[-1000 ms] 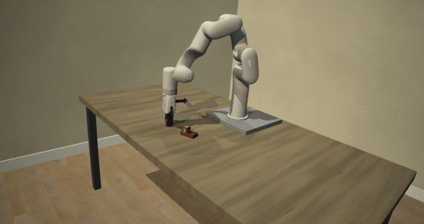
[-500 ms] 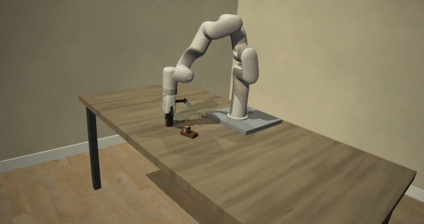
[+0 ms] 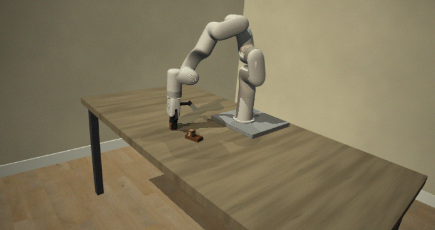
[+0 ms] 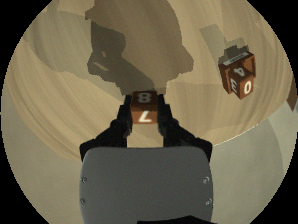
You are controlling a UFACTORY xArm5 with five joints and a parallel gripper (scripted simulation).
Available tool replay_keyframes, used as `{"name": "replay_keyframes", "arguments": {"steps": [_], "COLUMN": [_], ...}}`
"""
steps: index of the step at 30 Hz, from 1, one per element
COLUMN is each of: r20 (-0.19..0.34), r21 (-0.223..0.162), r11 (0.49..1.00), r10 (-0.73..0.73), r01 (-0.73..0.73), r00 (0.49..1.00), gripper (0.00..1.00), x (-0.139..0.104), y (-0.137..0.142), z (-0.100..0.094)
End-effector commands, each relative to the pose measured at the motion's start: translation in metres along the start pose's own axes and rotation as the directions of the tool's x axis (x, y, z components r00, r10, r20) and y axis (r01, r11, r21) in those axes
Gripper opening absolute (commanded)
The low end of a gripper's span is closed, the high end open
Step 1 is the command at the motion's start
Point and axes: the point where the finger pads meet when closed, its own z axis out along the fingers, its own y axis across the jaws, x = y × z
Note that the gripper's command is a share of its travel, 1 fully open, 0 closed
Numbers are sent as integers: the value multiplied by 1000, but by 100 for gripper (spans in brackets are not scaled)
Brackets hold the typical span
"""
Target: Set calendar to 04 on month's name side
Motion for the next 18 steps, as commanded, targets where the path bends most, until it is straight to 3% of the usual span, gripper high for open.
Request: {"name": "replay_keyframes", "arguments": {"steps": [1, 6, 18], "r20": [4, 4, 4], "r21": [0, 0, 0], "r11": [1000, 1000, 1000], "r10": [0, 0, 0], "r01": [0, 0, 0], "r00": [1000, 1000, 1000], "gripper": [29, 29, 29], "x": [-1, -1, -1], "y": [0, 0, -1], "z": [-5, -16, -94]}}
